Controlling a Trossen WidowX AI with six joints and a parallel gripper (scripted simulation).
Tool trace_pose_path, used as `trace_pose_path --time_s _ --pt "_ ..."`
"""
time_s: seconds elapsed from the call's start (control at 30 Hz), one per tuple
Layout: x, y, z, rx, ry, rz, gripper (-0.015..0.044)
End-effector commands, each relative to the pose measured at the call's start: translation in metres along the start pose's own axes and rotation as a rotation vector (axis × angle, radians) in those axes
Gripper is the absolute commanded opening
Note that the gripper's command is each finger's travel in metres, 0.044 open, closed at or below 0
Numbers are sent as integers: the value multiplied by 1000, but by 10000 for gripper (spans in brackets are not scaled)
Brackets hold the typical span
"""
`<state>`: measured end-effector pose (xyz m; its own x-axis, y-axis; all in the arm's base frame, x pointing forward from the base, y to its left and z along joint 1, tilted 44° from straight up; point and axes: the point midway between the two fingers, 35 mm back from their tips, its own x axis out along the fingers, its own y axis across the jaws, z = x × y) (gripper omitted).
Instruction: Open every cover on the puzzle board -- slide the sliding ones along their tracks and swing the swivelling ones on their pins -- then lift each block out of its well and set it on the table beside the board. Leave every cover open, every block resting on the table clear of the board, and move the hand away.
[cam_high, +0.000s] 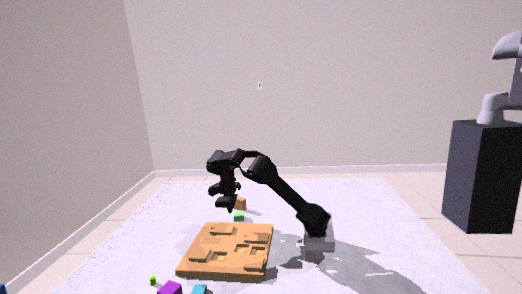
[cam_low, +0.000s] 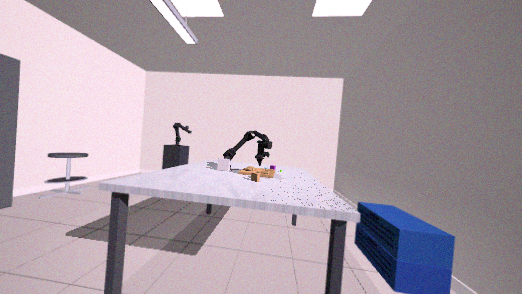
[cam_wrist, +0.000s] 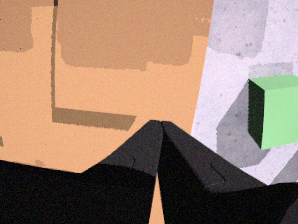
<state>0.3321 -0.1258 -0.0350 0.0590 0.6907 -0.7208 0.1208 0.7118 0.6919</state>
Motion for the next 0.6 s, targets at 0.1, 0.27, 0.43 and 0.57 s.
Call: trace_pose_path --time_s 0.1,0.27,0.43,0.57 --pt "2 -1 -1 6 7 -2 0" --pt "7 -1 -1 6 7 -3 0" --pt "12 -1 0 6 7 -3 0" --pt "16 -1 0 6 7 -3 0"
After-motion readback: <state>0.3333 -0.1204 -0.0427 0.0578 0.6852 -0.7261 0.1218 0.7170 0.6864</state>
